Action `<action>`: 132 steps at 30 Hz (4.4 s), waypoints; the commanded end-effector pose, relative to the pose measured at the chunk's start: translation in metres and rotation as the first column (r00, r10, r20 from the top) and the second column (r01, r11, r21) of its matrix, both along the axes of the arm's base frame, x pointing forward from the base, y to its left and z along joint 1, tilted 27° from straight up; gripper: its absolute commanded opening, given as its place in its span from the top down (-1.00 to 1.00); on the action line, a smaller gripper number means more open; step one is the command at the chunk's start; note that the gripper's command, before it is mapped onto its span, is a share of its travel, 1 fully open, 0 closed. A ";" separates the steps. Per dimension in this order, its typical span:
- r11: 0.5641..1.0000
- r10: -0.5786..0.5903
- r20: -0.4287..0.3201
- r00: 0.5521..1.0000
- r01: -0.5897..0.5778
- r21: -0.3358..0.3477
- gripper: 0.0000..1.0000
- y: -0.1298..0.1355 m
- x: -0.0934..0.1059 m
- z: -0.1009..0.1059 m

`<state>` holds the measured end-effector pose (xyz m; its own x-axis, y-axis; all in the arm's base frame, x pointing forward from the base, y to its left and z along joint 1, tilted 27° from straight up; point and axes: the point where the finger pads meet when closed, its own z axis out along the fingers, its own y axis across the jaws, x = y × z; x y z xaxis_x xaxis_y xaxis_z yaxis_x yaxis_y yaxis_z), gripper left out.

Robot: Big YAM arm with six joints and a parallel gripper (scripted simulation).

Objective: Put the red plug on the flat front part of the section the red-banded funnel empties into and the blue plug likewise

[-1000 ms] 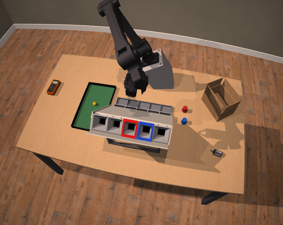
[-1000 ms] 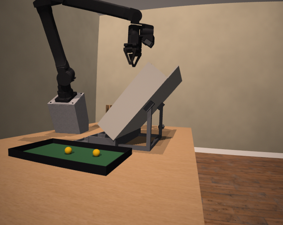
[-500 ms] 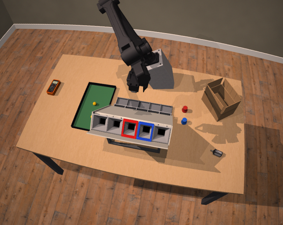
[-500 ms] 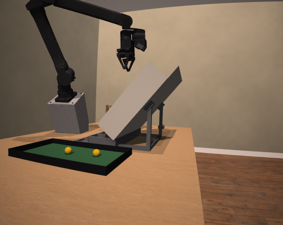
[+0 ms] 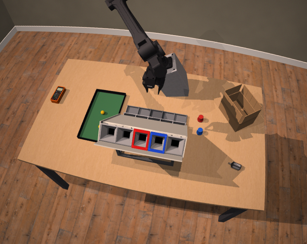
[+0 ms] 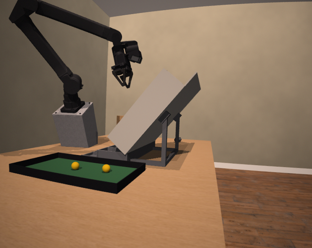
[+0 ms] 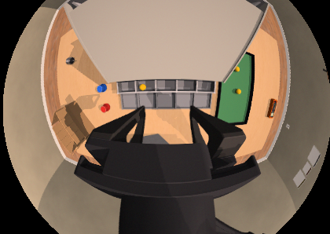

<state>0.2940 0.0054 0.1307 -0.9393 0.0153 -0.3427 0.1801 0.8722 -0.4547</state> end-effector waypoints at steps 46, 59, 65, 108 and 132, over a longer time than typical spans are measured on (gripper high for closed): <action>0.998 0.067 0.163 0.984 -0.067 -0.004 -0.13 0.000 -0.028 -0.015; 0.998 0.067 0.163 0.984 -0.067 -0.004 -0.13 0.000 -0.028 -0.015; 0.998 0.067 0.163 0.984 -0.067 -0.004 -0.13 0.000 -0.028 -0.015; 0.998 0.067 0.163 0.984 -0.067 -0.004 -0.13 0.000 -0.028 -0.015; 0.999 0.050 0.118 0.992 -0.052 0.012 -0.27 0.024 -0.028 -0.047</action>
<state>0.2525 0.0154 0.0813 -0.9083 -0.0554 -0.4146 0.1541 0.8772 -0.4547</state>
